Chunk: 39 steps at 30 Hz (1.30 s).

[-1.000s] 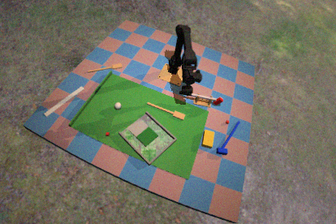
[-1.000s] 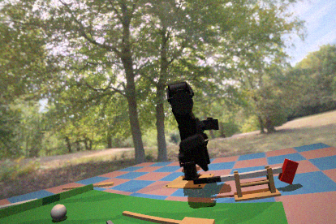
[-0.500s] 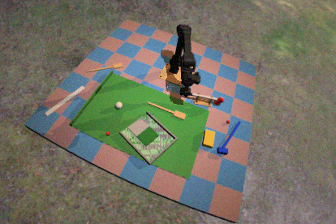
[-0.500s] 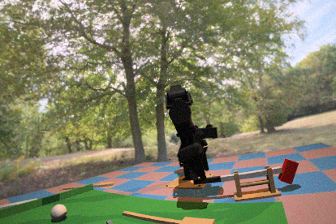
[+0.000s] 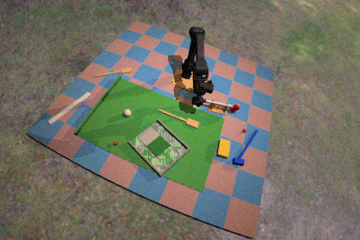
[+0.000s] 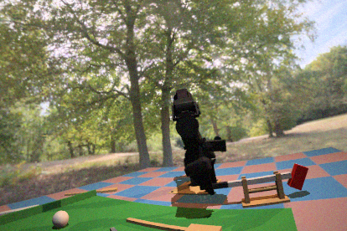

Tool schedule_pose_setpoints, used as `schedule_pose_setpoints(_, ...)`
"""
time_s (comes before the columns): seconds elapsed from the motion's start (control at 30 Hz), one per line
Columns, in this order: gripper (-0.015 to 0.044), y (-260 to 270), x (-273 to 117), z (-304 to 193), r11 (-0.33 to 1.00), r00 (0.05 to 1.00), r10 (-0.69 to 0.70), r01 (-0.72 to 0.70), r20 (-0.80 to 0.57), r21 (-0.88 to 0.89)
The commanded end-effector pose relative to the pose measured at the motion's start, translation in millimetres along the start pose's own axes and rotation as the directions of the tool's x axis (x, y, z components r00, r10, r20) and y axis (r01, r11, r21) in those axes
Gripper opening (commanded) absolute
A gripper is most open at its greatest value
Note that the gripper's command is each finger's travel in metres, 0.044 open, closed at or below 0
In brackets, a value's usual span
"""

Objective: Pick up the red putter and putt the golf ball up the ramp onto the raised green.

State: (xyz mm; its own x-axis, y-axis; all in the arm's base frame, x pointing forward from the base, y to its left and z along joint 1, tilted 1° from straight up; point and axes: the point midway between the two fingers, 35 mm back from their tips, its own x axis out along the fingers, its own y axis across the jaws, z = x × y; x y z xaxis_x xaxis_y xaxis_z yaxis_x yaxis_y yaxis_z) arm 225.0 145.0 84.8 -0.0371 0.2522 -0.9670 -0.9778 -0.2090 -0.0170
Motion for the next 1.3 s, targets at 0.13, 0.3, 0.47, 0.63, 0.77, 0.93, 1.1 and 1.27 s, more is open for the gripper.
schedule_pose_setpoints(0.13, 0.0440, 1, 13, -5, 1.000, 1.000, 0.004, -0.004, -0.007, -0.002)
schedule_pose_setpoints(0.3, 0.0440, 1, 20, -7, 1.000, 1.000, 0.004, -0.004, -0.007, -0.002)
schedule_pose_setpoints(0.47, 0.0440, 2, 24, -8, 1.000, 1.000, 0.004, -0.004, -0.007, -0.002)
schedule_pose_setpoints(0.63, 0.0361, 1, 21, -6, 1.000, 1.000, 0.003, -0.003, -0.001, 0.001)
schedule_pose_setpoints(0.77, 0.0256, 1, 21, -6, 1.000, 1.000, 0.003, -0.003, -0.001, 0.001)
schedule_pose_setpoints(0.93, 0.0125, 1, 21, -6, 1.000, 1.000, 0.003, -0.003, -0.001, 0.001)
schedule_pose_setpoints(1.1, 0.0013, 1, 21, -6, 1.000, 1.000, 0.003, -0.003, -0.001, 0.001)
schedule_pose_setpoints(1.27, 0.0000, 0, 20, -6, 1.000, 1.000, 0.003, -0.003, -0.001, 0.001)
